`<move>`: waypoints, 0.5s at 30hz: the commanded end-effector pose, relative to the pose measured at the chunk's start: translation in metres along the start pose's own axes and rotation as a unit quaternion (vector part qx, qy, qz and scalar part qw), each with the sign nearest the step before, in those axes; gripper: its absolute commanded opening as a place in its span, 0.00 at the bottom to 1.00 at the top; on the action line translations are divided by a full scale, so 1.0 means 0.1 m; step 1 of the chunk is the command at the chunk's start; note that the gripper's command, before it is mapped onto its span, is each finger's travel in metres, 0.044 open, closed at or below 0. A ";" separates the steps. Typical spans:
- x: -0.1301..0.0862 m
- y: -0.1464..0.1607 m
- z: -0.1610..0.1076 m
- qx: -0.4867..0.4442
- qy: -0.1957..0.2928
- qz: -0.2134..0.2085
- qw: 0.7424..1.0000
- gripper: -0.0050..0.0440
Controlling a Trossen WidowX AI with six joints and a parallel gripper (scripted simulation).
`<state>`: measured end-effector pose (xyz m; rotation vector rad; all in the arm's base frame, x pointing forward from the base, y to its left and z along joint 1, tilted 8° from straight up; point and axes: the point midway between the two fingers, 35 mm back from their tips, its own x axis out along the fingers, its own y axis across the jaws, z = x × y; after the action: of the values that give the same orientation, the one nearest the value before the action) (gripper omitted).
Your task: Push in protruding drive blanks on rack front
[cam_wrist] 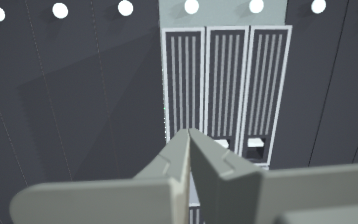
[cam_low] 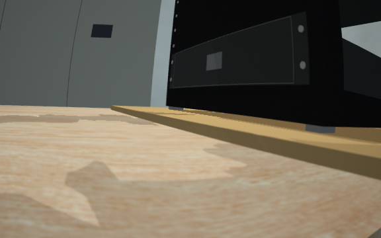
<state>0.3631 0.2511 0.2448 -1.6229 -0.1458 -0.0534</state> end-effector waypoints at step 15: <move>0.11 -0.07 0.01 0.009 0.000 -0.007 1.000 0.00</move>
<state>0.3666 0.2517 0.2462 -1.6197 -0.1488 -0.0546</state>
